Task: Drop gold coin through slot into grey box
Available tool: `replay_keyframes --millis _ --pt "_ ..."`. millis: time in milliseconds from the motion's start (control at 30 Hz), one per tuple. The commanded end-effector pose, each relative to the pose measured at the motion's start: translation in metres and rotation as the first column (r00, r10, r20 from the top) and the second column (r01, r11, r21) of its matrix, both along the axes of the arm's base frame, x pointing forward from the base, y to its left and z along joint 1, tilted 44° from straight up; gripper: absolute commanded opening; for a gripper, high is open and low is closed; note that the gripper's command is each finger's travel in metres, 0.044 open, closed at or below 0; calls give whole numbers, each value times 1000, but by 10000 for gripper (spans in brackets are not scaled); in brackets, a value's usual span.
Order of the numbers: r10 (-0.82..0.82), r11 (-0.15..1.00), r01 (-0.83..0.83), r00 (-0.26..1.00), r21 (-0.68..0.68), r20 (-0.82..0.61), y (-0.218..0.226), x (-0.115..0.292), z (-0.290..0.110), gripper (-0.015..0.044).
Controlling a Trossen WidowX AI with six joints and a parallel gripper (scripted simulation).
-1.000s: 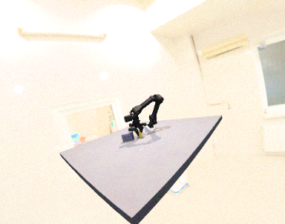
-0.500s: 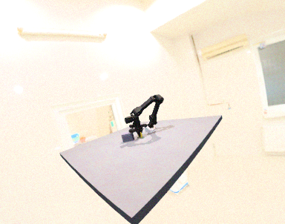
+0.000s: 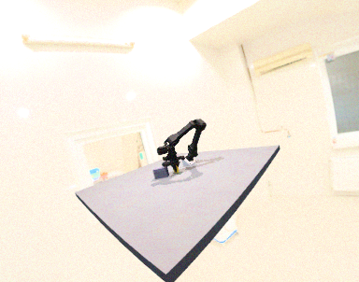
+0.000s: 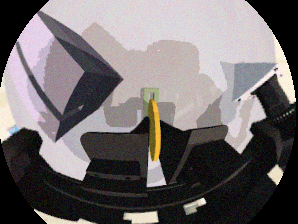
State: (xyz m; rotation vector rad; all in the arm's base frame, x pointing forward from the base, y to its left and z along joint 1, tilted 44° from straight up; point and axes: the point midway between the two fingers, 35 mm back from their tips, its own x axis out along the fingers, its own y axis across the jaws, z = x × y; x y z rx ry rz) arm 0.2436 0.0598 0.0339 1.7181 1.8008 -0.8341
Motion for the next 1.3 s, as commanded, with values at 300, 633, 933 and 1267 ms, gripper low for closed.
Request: replay_keyframes --millis 300,633,933,1267 --pt "0 1000 0 1000 -12 10 -21 7 18 0" --pt "-5 1000 5 1000 -8 -2 -38 8 36 0" --pt "-9 1000 9 1000 0 -12 -53 7 54 0" --pt "5 1000 -5 1000 10 -4 -63 5 67 0"
